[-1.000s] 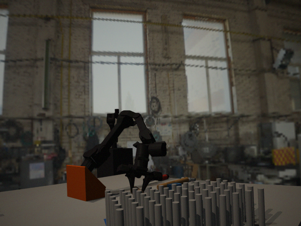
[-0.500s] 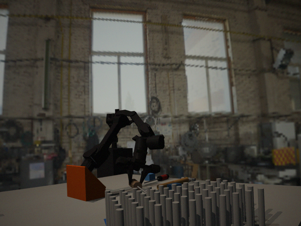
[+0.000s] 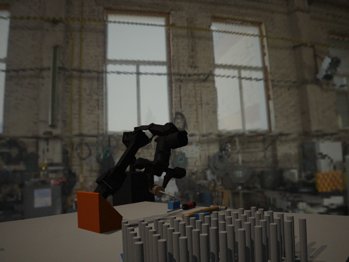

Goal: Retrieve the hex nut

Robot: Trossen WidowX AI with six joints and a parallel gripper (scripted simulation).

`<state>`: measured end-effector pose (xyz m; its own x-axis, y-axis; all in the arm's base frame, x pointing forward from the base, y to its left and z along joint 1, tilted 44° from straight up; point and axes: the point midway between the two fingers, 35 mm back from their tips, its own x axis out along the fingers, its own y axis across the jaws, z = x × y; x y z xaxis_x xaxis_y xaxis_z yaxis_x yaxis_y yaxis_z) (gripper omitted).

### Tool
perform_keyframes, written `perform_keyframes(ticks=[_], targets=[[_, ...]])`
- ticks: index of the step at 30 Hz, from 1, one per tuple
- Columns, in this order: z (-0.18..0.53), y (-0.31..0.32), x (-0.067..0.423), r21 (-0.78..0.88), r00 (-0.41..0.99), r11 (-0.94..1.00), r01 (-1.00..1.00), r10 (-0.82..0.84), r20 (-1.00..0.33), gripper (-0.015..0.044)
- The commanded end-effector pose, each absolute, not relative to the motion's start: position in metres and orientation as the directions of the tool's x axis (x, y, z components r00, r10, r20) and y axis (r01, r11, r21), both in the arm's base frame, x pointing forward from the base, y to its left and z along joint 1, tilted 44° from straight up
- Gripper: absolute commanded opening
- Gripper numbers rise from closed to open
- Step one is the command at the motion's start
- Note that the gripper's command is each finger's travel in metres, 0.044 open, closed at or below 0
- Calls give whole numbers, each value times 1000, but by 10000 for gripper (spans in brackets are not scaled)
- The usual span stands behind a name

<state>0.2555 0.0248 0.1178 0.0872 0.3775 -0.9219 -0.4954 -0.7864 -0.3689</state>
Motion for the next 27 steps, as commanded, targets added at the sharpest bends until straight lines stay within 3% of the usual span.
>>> perform_keyframes(ticks=[1, 11, 27], targets=[[118, 24, 256, -368, 88, -784, -500, 376, -922, 0], [107, -5, 269, -309, 99, -613, -727, 352, -931, 0], [90, -46, 283, -155, 92, -150, -976, 360, -928, 0]])
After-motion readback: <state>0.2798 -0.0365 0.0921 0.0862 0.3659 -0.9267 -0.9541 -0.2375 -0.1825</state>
